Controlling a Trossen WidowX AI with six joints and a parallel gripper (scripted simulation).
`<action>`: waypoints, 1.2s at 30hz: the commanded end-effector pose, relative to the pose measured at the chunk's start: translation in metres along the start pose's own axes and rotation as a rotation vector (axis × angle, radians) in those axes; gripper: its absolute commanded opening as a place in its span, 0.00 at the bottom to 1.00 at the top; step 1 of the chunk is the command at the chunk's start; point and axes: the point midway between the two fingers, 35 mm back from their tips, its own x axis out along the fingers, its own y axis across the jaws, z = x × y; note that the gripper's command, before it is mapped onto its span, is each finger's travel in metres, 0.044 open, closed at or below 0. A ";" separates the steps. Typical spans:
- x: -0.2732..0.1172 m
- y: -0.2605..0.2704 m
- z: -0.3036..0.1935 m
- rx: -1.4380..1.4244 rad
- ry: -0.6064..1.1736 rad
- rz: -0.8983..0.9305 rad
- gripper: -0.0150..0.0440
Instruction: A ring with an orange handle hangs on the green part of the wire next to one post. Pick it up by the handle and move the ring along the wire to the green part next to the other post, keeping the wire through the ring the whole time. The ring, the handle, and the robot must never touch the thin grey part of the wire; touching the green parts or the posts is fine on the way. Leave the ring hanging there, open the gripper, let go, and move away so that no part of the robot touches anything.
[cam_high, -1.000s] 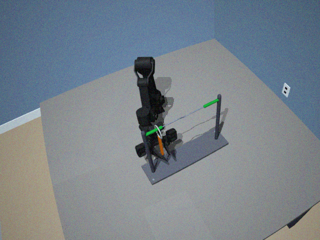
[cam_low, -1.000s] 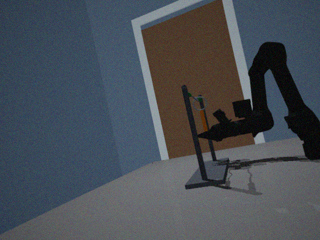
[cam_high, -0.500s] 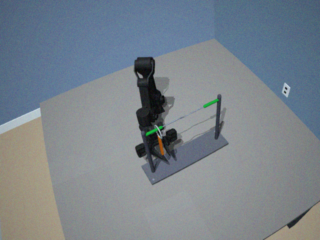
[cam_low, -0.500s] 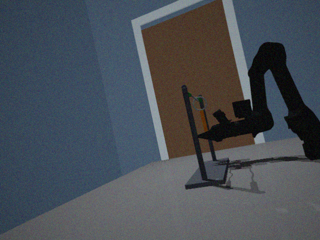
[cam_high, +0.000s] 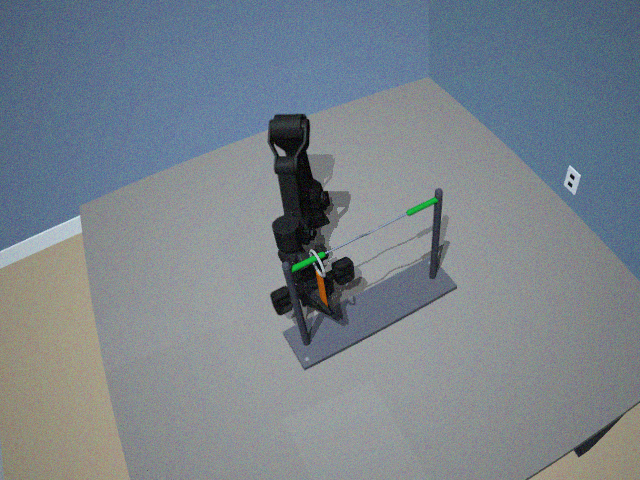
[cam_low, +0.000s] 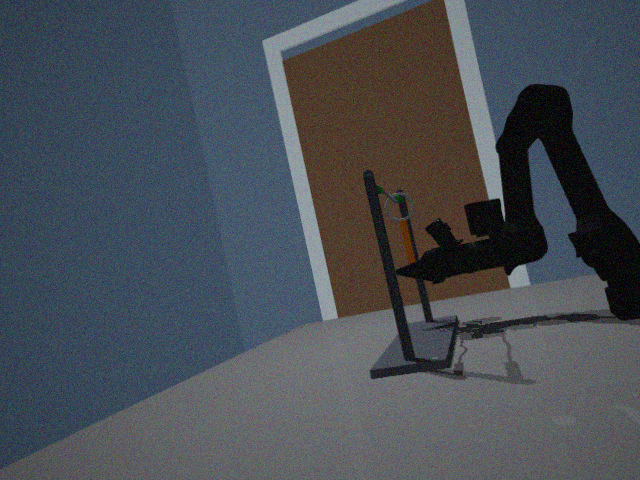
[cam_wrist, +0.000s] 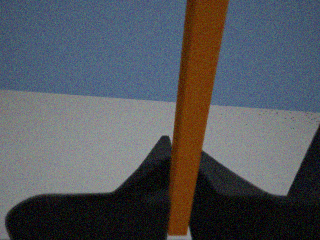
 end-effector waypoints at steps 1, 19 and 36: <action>0.000 0.000 0.000 0.000 0.000 0.000 0.08; 0.000 0.001 0.015 0.005 -0.001 -0.006 0.00; 0.000 0.001 0.018 0.006 -0.001 -0.007 0.00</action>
